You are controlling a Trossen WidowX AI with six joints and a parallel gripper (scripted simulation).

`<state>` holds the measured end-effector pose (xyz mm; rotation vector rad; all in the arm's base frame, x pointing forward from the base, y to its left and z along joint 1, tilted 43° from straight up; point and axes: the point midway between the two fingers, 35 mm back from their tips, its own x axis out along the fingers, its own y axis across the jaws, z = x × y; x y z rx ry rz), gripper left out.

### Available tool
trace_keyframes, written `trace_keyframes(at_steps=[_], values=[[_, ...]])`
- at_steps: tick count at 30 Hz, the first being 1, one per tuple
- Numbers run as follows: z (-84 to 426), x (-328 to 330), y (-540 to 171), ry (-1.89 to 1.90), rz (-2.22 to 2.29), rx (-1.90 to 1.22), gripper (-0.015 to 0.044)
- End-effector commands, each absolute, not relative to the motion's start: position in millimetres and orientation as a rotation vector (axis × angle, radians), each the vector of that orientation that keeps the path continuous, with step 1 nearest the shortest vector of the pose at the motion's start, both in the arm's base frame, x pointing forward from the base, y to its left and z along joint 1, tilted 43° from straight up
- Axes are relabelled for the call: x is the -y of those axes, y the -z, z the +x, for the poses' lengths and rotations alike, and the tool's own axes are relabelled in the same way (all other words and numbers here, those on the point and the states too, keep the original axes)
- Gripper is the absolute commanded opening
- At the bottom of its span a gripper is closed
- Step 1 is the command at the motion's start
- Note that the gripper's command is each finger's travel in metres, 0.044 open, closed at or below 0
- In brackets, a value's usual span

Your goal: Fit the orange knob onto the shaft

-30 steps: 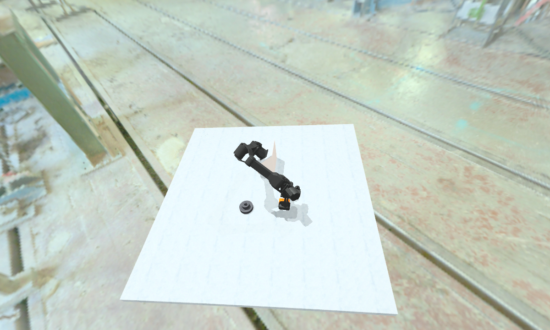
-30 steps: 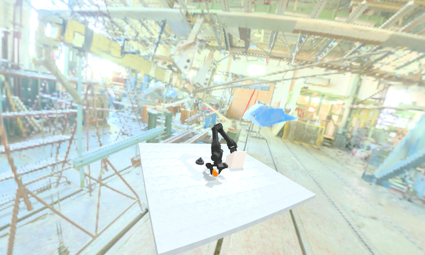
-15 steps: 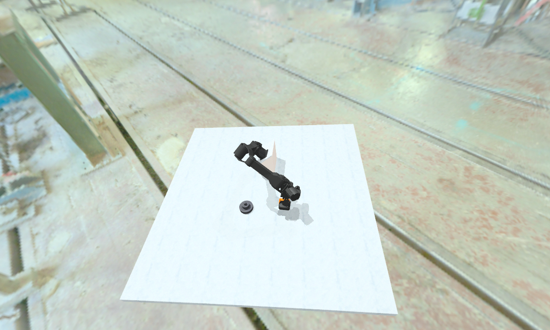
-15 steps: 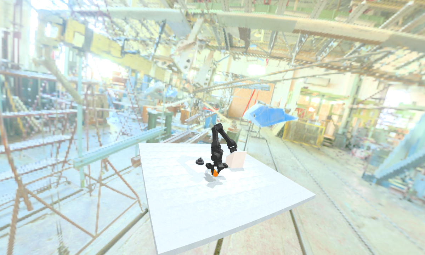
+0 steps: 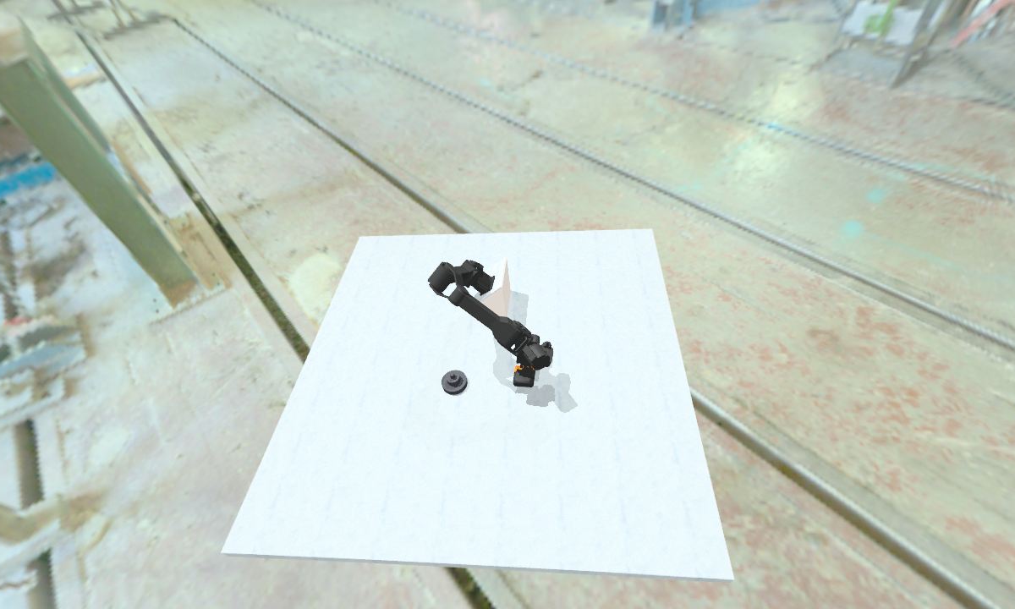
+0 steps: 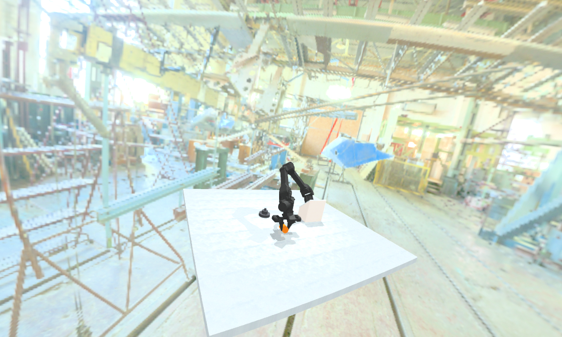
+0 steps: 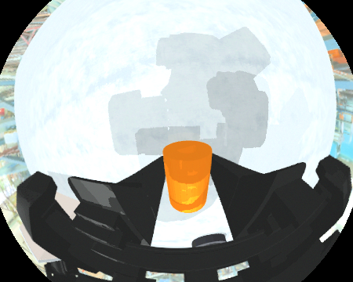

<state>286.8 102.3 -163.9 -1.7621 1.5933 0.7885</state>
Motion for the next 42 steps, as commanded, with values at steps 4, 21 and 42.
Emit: trace_keyframes(at_steps=[4, 21, 42], values=[[286.8, -99.7, 155.2, -0.882, -1.670, -1.513, 0.0179], [286.2, -91.8, 138.5, -1.072, -1.472, -1.320, 0.0179], [285.8, -76.9, 122.5, -1.254, -1.231, -1.088, 0.0179]])
